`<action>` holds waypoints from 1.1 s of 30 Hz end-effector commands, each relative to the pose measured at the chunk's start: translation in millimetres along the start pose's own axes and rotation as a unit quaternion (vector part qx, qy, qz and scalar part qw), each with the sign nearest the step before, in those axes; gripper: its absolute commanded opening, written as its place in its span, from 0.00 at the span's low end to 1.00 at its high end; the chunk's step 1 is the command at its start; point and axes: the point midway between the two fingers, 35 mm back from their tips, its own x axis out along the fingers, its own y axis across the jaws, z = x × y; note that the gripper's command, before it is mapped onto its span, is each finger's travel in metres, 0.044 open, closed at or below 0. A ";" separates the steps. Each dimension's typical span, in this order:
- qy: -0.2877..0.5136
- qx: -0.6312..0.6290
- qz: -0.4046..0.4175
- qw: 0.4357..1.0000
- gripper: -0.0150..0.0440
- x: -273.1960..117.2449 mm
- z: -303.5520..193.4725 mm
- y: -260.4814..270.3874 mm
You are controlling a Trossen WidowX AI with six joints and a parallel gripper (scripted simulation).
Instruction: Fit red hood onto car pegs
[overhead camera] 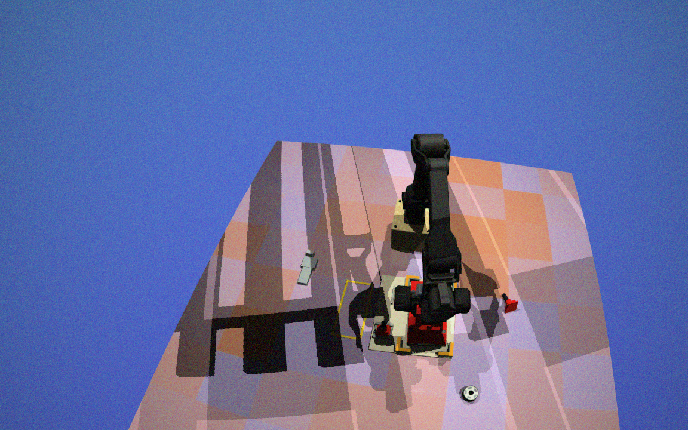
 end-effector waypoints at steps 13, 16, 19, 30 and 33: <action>0.010 0.000 -0.003 1.000 0.25 23.9 -7.3 2.4; 0.010 0.000 -0.003 1.000 0.25 23.9 -7.6 2.6; 0.010 0.000 -0.003 1.000 0.25 23.9 -7.6 2.6; 0.010 0.000 -0.003 1.000 0.25 23.9 -6.0 2.3; 0.010 0.000 -0.003 1.000 0.25 23.9 -6.0 2.3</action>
